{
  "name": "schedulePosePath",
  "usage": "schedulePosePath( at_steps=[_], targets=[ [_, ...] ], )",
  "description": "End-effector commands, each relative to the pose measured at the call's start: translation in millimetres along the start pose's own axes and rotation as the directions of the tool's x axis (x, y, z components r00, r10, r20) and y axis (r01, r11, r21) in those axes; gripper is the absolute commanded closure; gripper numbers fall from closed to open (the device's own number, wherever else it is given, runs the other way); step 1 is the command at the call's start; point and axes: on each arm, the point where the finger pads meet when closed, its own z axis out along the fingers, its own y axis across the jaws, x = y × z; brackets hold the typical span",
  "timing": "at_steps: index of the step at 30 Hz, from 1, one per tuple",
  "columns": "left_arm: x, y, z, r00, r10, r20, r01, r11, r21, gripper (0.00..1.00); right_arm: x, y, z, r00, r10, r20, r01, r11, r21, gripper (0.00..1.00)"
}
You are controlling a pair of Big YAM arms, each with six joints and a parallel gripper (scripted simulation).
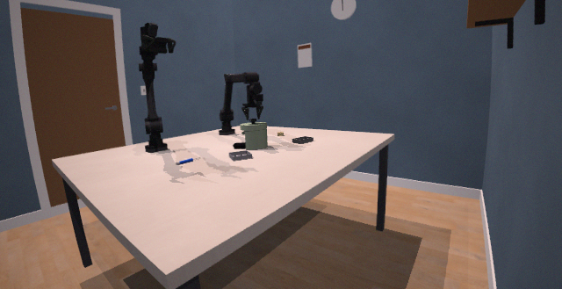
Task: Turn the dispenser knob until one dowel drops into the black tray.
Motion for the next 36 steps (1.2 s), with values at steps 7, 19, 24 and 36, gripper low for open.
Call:
schedulePosePath(
  at_steps=[7, 19, 24, 36],
  targets=[
    [-8.3, 2.9, -17.0, 0.962, 0.272, 0.025, -0.272, 0.962, -0.006, 0.25, -22.3, 6.7, -4.2, 0.999, -0.016, 0.033, 0.016, 1.0, -0.009, 0.0],
    [-8.3, 2.9, -17.0, 0.857, 0.514, 0.023, -0.514, 0.858, -0.012, 0.25, -22.3, 6.7, -4.2, 0.999, -0.016, 0.033, 0.016, 1.0, -0.009, 0.0],
    [-8.3, 2.9, -17.0, 0.782, 0.623, 0.021, -0.623, 0.782, -0.015, 0.25, -22.3, 6.7, -4.2, 0.999, -0.016, 0.033, 0.016, 1.0, -0.009, 0.0],
    [-8.2, 2.9, -17.0, 0.592, 0.806, 0.016, -0.806, 0.592, -0.02, 0.25, -22.3, 6.7, -4.2, 0.999, -0.016, 0.033, 0.016, 1.0, -0.009, 0.0]
  ],
)
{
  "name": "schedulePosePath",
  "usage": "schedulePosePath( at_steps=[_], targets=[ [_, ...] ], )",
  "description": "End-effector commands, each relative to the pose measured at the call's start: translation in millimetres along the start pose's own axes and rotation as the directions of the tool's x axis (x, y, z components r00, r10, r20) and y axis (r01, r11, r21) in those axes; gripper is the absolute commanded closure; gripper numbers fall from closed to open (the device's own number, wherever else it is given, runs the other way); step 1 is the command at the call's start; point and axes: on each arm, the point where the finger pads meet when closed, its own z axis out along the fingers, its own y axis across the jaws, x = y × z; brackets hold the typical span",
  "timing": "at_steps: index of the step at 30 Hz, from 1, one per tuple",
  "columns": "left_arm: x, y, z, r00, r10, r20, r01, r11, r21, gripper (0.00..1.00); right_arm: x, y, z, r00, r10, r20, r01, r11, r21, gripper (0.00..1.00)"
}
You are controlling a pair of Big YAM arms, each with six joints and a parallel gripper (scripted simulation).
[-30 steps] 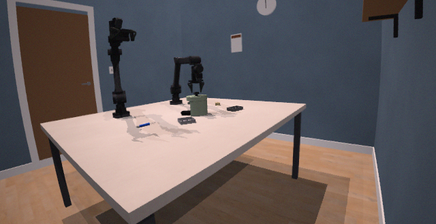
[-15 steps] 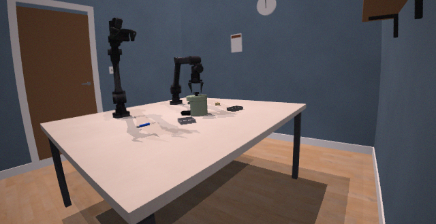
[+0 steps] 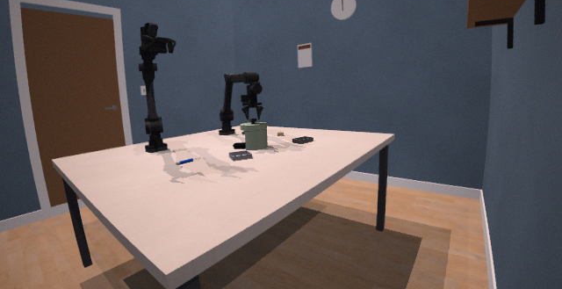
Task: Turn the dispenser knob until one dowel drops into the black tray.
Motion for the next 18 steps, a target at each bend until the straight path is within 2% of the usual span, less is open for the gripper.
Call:
schedulePosePath(
  at_steps=[1, 7, 13, 15, 18],
  targets=[
    [-3.5, 8.0, -16.9, 0.991, 0.13, 0.016, -0.13, 0.991, -0.021, 0.25, -22.3, 6.7, -4.2, 0.999, -0.016, 0.033, 0.016, 1.0, -0.009, 0.0],
    [-3.5, 8.0, -16.9, 0.958, 0.285, 0.012, -0.285, 0.958, -0.023, 0.25, -22.3, 6.7, -4.2, 0.999, -0.016, 0.033, 0.016, 1.0, -0.009, 0.0],
    [-3.5, 8.0, -16.9, 0.901, 0.433, 0.009, -0.433, 0.901, -0.025, 0.25, -22.3, 6.7, -4.2, 0.999, -0.016, 0.033, 0.016, 1.0, -0.009, 0.0],
    [-3.5, 8.0, -16.9, 0.901, 0.433, 0.009, -0.433, 0.901, -0.025, 0.25, -22.3, 6.7, -4.2, 0.999, -0.016, 0.033, 0.016, 1.0, -0.009, 0.0],
    [-3.5, 8.0, -16.9, 0.864, 0.504, 0.007, -0.503, 0.864, -0.025, 0.25, -22.3, 6.7, -4.2, 0.999, -0.016, 0.033, 0.016, 1.0, -0.009, 0.0]
  ],
)
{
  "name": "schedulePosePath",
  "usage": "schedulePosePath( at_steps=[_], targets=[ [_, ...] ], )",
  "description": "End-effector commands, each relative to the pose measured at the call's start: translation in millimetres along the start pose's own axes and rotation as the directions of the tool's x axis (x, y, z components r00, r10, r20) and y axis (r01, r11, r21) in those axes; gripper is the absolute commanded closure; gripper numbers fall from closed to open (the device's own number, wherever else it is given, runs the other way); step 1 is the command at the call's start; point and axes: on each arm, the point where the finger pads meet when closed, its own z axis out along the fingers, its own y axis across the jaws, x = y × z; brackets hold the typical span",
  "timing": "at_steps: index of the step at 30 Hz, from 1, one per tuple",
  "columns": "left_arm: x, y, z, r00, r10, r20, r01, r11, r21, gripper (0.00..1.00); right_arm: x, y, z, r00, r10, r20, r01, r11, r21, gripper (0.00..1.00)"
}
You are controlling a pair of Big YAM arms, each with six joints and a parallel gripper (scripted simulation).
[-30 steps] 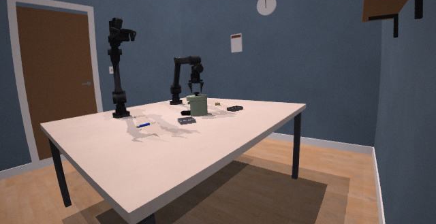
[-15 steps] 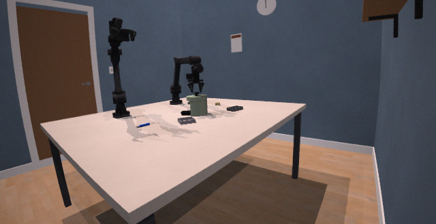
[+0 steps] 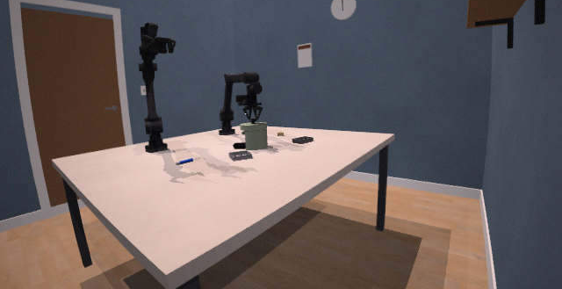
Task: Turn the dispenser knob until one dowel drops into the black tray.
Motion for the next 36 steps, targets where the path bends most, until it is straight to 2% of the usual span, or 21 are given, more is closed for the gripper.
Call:
schedulePosePath(
  at_steps=[1, 5, 20, 21, 26, 31, 32, 33, 36],
  targets=[
    [0, 9, -17, 0.991, 0.135, 0.006, -0.135, 0.991, -0.025, 0.25, -22, 7, -4, 0.999, -0.016, 0.033, 0.016, 1.0, -0.009, 0.0],
    [0, 9, -17, 0.974, 0.225, 0.004, -0.225, 0.974, -0.026, 0.25, -22, 7, -4, 0.999, -0.016, 0.033, 0.016, 1.0, -0.009, 0.0],
    [0, 9, -17, 0.974, 0.225, 0.004, -0.225, 0.974, -0.026, 0.25, -22, 7, -4, 0.999, -0.016, 0.033, 0.016, 1.0, -0.009, 0.0],
    [3, 5, 6, 0.984, 0.176, 0.003, -0.176, 0.984, -0.016, 0.25, -22, 7, -4, 0.999, -0.016, 0.033, 0.016, 1.0, -0.009, 0.0],
    [7, 5, 18, 0.989, 0.148, 0.002, -0.148, 0.989, -0.01, 0.25, -22, 7, -4, 0.999, -0.016, 0.033, 0.016, 1.0, -0.009, 0.0],
    [6, 9, 10, 0.987, 0.16, 0.005, -0.16, 0.987, -0.024, 0.25, -22, 7, -4, 0.999, -0.016, 0.033, 0.016, 1.0, -0.009, 0.0],
    [2, 7, 2, 0.984, 0.177, 0.006, -0.176, 0.984, -0.03, 1.0, -22, 7, -4, 0.999, -0.016, 0.033, 0.016, 1.0, -0.009, 0.0],
    [7, 7, 15, 0.987, 0.163, 0.002, -0.163, 0.987, -0.013, 1.0, -22, 7, -4, 0.999, -0.016, 0.033, 0.016, 1.0, -0.009, 0.0],
    [7, 7, 11, 0.985, 0.171, 0.002, -0.171, 0.985, -0.012, 1.0, -22, 7, -4, 0.999, -0.016, 0.033, 0.016, 1.0, -0.009, 0.0]
  ],
)
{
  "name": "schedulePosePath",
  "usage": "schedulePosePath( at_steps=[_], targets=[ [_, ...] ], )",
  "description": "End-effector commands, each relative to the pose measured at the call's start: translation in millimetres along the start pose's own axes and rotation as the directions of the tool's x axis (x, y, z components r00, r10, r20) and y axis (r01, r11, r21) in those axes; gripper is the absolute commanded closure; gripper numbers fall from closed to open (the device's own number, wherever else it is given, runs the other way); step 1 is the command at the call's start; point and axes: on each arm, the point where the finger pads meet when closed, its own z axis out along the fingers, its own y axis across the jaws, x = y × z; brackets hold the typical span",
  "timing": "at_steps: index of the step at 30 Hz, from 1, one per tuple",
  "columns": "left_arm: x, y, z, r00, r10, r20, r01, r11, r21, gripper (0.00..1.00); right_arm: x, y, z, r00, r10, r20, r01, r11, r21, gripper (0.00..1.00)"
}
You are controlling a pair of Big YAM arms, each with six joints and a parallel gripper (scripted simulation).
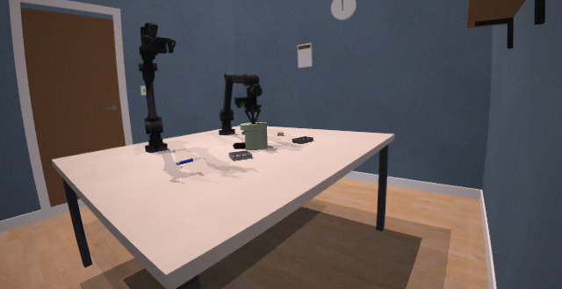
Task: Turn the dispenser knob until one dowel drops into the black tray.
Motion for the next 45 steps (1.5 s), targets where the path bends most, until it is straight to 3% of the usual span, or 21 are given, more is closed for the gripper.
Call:
schedulePosePath(
  at_steps=[1, 12, 13, 14, 26, 27, 29, 30, 43, 44, 45],
  targets=[
    [8, 7, -2, 1.0, -0.016, 0.002, 0.016, 1.0, -0.014, 1.0, -22, 7, -4, 0.999, -0.016, 0.033, 0.016, 1.0, -0.009, 0.0],
    [8, 7, -3, 0.998, -0.055, -0.001, 0.055, 0.998, -0.014, 1.0, -22, 7, -4, 0.999, -0.016, 0.033, 0.016, 1.0, -0.009, 0.0],
    [3, 8, -11, 0.987, -0.158, 0.006, 0.158, 0.987, -0.028, 1.0, -22, 7, -4, 0.999, -0.016, 0.033, 0.016, 1.0, -0.009, 0.0],
    [7, 7, -3, 0.982, -0.19, 0.0, 0.19, 0.982, -0.013, 1.0, -22, 7, -4, 0.999, -0.016, 0.033, 0.016, 1.0, -0.009, 0.0],
    [0, 7, -6, 0.878, -0.479, 0.0, 0.479, 0.878, -0.009, 1.0, -22, 7, -4, 0.999, -0.016, 0.033, 0.016, 1.0, -0.009, 0.0],
    [0, 7, -6, 0.907, -0.421, -0.001, 0.421, 0.907, -0.009, 1.0, -22, 7, -4, 0.999, -0.016, 0.033, 0.016, 1.0, -0.009, 0.0],
    [0, 7, -6, 0.907, -0.421, -0.001, 0.421, 0.907, -0.009, 1.0, -22, 7, -4, 0.999, -0.016, 0.033, 0.016, 1.0, -0.009, 0.0],
    [-1, 8, -11, 0.852, -0.523, 0.011, 0.523, 0.852, -0.021, 1.0, -22, 7, -4, 0.999, -0.016, 0.033, 0.016, 1.0, -0.009, 0.0],
    [-10, 12, -15, 0.635, -0.772, 0.022, 0.772, 0.635, -0.02, 1.0, -22, 7, -4, 0.999, -0.016, 0.033, 0.016, 1.0, -0.009, 0.0],
    [-10, 12, -15, 0.683, -0.73, 0.021, 0.73, 0.683, -0.022, 1.0, -22, 7, -4, 0.999, -0.016, 0.033, 0.016, 1.0, -0.009, 0.0],
    [-10, 12, -15, 0.683, -0.73, 0.021, 0.73, 0.683, -0.022, 1.0, -22, 7, -4, 0.999, -0.016, 0.033, 0.016, 1.0, -0.009, 0.0]
  ],
)
